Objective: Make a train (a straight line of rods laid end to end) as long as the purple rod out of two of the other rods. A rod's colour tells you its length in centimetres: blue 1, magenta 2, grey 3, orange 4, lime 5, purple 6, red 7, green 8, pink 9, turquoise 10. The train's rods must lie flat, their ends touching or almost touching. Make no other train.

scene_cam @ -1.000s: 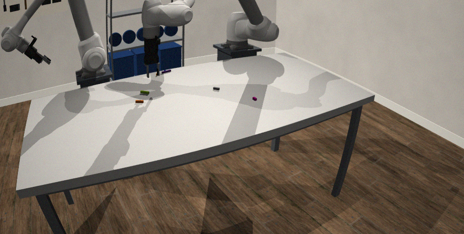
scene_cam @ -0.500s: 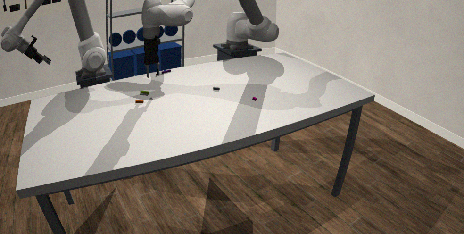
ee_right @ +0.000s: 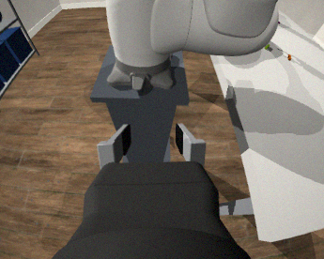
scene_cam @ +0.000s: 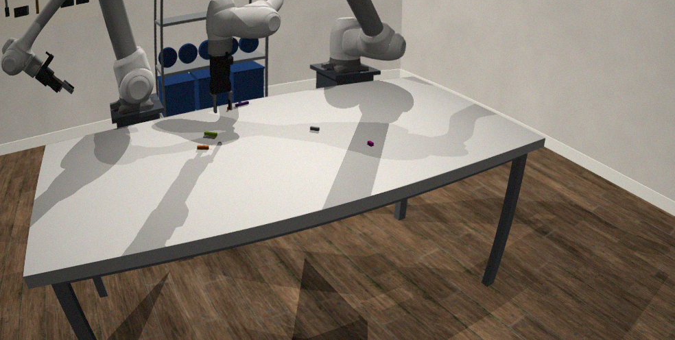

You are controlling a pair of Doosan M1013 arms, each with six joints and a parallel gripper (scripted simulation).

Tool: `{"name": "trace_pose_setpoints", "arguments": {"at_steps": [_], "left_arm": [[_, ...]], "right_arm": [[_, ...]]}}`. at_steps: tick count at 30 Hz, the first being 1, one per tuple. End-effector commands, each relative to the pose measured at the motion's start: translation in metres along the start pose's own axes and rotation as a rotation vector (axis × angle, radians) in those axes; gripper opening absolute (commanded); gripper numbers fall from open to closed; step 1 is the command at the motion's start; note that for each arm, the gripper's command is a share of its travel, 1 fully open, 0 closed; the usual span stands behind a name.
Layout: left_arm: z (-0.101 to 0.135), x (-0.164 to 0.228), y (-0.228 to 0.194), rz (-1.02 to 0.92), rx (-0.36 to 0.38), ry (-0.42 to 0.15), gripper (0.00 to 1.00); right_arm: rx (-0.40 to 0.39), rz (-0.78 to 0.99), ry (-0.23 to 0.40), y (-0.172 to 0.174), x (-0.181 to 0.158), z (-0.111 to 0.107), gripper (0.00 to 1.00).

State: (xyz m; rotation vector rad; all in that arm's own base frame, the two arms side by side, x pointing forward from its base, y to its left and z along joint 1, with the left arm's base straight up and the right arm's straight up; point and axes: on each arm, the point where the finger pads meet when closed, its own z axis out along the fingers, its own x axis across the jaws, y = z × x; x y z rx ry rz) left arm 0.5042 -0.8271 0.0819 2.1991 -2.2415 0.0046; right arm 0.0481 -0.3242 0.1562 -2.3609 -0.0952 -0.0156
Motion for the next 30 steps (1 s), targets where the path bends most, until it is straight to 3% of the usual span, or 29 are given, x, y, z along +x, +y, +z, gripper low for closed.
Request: {"name": "trace_pose_setpoints", "arguments": {"at_steps": [1,15,30], "left_arm": [[0.002,-0.001,-0.001,0.004,-0.001,-0.005,1.0],[0.001,0.002,-0.005,0.038,-0.001,-0.005,1.0],[0.0,0.036,-0.037,0.565,-0.004,-0.002,1.0]], "right_arm": [[0.007,-0.004,-0.007,-0.004,-0.004,0.0,1.0],[0.007,-0.004,-0.007,-0.004,-0.004,0.0,1.0],[0.007,-0.004,-0.007,-0.004,-0.004,0.0,1.0]]}}
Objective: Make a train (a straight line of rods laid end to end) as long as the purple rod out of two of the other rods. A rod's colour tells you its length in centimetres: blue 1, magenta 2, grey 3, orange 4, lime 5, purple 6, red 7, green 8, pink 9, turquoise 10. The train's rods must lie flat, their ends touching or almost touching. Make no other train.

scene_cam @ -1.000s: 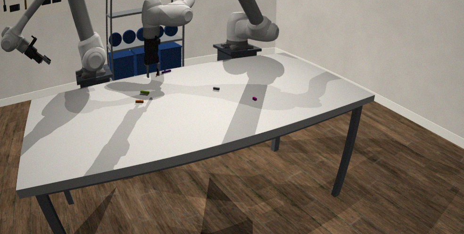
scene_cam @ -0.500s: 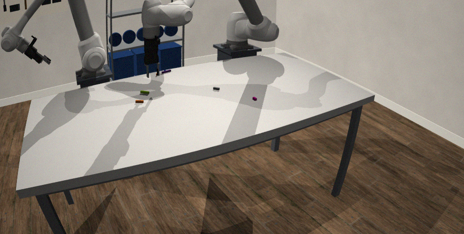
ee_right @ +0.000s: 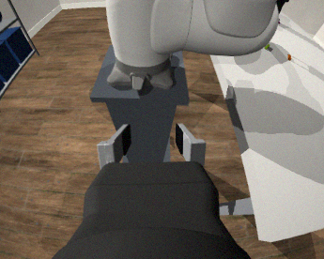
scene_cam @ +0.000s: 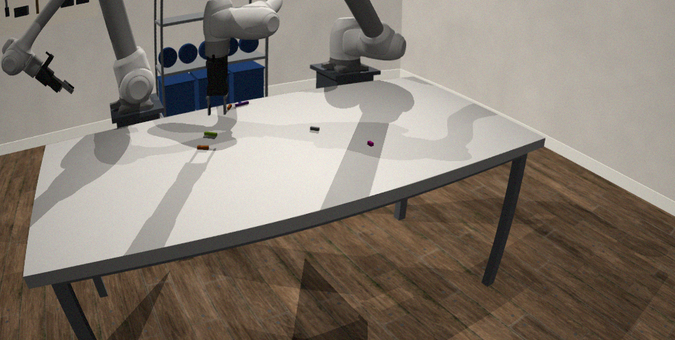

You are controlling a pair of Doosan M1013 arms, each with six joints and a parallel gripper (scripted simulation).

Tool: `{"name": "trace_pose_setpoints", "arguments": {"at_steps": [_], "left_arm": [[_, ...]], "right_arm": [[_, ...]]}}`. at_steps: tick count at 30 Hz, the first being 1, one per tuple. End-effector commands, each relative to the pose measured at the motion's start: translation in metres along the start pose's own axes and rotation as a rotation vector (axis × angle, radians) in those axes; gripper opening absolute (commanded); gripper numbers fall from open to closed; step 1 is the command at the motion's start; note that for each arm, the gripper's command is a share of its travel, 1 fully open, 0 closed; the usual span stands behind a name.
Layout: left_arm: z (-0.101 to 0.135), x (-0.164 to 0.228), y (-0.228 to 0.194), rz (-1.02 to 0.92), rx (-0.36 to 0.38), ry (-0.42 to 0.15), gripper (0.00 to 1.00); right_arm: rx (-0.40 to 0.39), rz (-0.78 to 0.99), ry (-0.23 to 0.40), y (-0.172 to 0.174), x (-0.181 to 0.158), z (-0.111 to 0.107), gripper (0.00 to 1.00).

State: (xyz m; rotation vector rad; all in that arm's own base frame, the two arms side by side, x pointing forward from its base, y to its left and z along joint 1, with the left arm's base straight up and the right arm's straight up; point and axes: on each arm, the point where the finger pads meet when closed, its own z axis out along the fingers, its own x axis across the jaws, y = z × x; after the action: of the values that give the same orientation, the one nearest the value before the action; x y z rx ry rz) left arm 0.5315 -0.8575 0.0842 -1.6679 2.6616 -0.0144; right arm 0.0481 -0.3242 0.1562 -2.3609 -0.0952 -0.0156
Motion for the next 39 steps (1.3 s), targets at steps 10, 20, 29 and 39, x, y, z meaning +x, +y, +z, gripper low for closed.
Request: {"name": "trace_pose_setpoints", "arguments": {"at_steps": [10,20,29,39], "left_arm": [[0.003,0.011,-0.034,0.472,-0.01,-0.001,1.0],[0.003,0.018,-0.053,0.789,-0.011,0.0,1.0],[0.004,0.02,-0.065,1.026,-0.011,0.002,1.0],[0.004,0.023,-0.069,1.143,-0.011,0.002,1.0]], "right_arm": [[0.007,-0.004,-0.007,-0.004,-0.004,0.0,1.0],[0.007,-0.004,-0.007,-0.004,-0.004,0.0,1.0],[0.007,-0.004,-0.007,-0.004,-0.004,0.0,1.0],[0.007,-0.004,-0.007,-0.004,-0.004,0.0,1.0]]}}
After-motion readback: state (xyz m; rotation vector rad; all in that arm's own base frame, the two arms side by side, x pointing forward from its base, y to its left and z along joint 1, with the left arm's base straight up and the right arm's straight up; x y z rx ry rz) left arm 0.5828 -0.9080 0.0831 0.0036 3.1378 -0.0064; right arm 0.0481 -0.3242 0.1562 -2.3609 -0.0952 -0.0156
